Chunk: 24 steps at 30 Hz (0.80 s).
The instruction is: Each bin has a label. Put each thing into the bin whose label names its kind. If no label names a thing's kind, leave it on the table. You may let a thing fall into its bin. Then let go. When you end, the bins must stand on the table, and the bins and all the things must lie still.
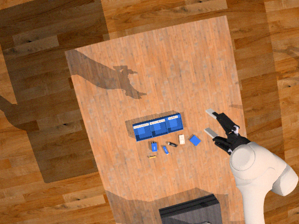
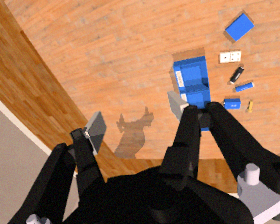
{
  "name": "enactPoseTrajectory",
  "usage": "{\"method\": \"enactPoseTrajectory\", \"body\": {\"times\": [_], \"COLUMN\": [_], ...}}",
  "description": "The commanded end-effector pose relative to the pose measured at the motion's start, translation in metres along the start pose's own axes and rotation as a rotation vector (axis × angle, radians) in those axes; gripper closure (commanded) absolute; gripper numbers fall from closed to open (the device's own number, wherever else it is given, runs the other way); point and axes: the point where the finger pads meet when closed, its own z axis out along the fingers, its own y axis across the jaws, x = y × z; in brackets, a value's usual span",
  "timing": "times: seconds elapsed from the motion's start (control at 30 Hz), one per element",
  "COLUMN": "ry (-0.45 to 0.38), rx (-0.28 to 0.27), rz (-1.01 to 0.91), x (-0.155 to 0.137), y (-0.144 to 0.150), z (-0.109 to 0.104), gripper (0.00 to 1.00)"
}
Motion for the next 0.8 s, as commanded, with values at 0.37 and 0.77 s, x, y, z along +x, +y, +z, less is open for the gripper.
{"method": "enactPoseTrajectory", "body": {"times": [0.37, 0.77], "ry": [0.0, 0.005], "rx": [-0.031, -0.197], "rz": [-0.095, -0.584], "x": [0.011, -0.048], "y": [0.038, 0.09], "z": [0.063, 0.068], "gripper": [0.95, 0.95]}}
